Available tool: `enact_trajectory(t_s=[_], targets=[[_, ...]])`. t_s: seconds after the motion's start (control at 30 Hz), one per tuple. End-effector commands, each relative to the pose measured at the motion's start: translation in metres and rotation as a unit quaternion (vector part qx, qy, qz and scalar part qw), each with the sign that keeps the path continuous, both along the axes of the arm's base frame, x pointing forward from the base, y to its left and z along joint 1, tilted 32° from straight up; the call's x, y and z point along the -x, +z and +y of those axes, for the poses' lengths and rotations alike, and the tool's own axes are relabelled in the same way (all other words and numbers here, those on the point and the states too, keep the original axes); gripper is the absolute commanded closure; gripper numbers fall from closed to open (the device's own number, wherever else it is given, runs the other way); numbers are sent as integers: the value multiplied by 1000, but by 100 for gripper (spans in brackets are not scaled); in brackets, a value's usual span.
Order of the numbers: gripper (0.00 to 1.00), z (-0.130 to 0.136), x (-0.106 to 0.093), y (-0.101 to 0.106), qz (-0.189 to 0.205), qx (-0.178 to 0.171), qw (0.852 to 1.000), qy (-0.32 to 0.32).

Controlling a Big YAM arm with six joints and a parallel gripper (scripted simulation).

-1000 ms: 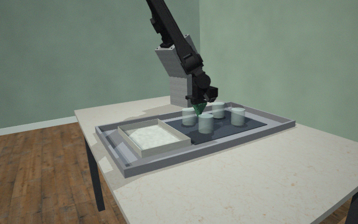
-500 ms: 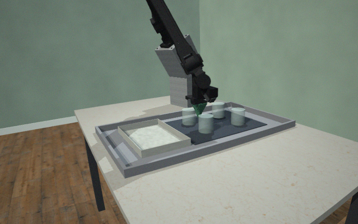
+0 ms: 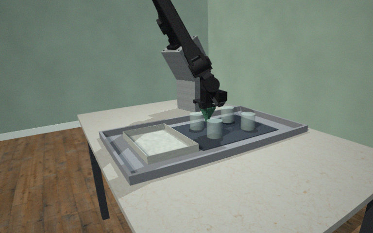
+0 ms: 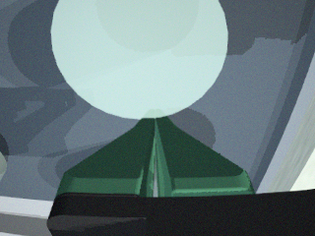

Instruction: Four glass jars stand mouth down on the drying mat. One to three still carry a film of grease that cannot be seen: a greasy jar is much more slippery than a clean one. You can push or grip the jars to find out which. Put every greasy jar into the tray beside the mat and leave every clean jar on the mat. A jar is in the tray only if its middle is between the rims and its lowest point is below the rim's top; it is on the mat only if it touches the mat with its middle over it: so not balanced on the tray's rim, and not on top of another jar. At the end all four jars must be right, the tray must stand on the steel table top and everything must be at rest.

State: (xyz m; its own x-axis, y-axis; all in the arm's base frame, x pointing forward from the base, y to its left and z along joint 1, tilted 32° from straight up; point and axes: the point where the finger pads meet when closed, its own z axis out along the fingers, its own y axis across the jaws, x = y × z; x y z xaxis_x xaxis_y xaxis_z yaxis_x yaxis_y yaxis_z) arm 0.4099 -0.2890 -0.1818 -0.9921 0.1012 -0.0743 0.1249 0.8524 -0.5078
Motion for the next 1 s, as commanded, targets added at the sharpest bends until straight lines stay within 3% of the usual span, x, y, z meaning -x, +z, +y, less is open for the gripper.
enact_trajectory(t_s=[0.0,0.97], targets=[[100,-4,-27,3,-21,8,1000,2],[100,-4,-31,3,-21,8,1000,2]])
